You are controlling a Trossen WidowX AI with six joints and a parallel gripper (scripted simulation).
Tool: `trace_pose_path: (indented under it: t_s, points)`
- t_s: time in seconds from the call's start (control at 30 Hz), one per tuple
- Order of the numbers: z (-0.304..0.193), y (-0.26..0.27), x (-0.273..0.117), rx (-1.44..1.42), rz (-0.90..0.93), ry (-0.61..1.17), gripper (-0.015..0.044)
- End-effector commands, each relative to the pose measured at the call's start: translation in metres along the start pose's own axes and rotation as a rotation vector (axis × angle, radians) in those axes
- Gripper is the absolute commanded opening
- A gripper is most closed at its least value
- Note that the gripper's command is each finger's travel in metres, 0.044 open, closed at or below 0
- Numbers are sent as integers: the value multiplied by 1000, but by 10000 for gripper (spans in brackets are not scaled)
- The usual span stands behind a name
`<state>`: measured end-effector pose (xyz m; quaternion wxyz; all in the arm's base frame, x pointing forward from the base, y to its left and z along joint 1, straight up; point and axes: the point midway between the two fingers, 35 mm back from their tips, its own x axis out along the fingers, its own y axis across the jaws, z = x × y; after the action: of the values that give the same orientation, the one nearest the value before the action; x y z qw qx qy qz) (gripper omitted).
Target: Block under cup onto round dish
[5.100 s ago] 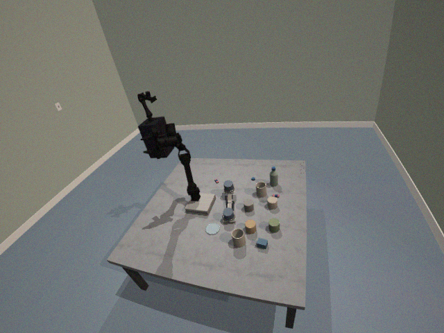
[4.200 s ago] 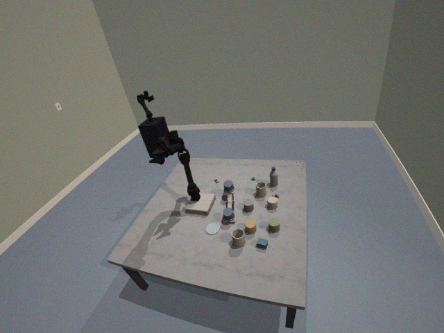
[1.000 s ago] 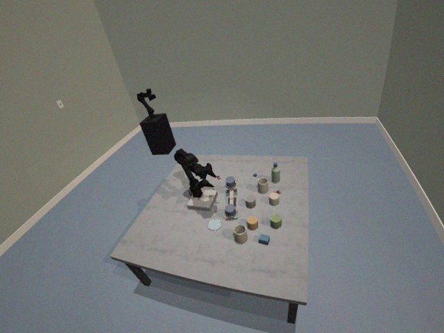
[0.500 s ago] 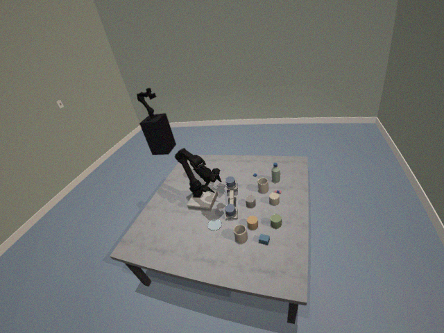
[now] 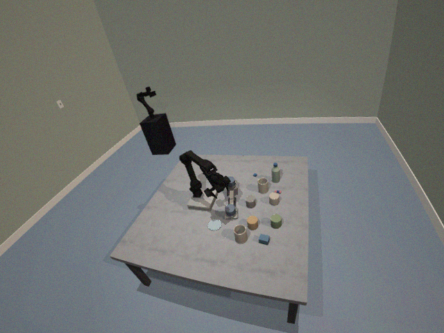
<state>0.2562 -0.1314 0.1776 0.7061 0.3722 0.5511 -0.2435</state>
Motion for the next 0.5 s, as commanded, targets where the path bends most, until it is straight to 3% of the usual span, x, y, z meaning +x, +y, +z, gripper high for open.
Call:
trace_pose_path:
  t_s: [0.0,0.47]
  points:
    - [14,2,15,129,-67,20,440]
    - [48,9,67,483,-260,24,440]
